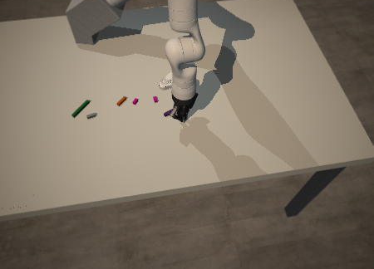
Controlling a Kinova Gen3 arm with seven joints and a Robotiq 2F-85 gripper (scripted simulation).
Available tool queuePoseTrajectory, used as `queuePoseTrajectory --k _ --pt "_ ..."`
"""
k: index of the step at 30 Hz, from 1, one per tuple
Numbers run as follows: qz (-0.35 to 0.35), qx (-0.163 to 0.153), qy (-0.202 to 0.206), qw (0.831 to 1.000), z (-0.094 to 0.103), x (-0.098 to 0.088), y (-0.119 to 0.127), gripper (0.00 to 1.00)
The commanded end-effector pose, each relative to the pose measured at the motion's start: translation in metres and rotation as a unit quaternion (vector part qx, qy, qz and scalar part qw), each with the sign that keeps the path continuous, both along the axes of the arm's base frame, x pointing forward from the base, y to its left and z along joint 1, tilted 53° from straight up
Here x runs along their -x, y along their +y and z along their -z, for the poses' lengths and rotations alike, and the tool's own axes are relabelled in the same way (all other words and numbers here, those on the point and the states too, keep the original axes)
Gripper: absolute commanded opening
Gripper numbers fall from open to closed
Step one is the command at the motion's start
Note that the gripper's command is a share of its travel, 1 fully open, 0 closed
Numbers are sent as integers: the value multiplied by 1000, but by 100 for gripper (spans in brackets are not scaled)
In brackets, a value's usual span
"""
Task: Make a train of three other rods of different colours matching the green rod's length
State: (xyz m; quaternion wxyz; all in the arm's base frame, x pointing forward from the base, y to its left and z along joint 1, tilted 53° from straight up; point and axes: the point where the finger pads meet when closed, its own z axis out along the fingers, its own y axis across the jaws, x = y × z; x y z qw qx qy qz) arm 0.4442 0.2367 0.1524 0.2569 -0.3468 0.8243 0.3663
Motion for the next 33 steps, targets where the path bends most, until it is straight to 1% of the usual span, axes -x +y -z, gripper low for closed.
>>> queuePoseTrajectory --k 1,6,8,13,17,22,33 --pt "1 0 2 1000 -6 2 -12 5" --pt "2 0 1 1000 -24 7 -35 5" --pt "2 0 1 1000 -24 7 -35 5" --pt "3 -1 0 1000 -44 10 -60 5" --pt "3 -1 0 1000 -54 13 -73 5" --pt "3 -1 0 1000 -57 14 -78 5" --pt "3 -1 -3 1000 -57 13 -76 5"
